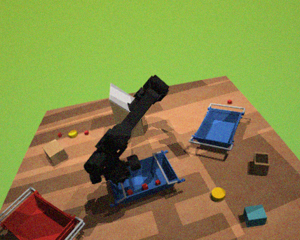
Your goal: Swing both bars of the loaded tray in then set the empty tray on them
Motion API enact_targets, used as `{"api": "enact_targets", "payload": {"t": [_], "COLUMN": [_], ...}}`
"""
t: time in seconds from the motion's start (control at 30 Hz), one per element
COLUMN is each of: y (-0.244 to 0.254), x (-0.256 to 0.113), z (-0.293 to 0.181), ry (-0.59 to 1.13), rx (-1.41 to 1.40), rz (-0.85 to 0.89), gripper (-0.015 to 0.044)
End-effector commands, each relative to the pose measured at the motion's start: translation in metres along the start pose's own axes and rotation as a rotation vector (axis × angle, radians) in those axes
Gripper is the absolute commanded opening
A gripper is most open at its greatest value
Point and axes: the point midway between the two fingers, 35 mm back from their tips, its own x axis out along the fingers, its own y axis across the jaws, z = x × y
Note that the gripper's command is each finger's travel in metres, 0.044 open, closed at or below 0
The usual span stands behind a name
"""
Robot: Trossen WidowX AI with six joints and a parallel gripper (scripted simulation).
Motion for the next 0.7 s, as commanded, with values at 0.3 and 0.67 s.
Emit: {"api": "enact_targets", "payload": {"t": [0.3,0.67], "y": [-0.004,-0.004], "x": [-0.044,-0.037], "z": [-0.001,0.0], "ry": [-0.01,-0.013], "rx": [0.003,0.006], "rz": [-0.008,-0.005], "gripper": [0.0083,0.0083]}}
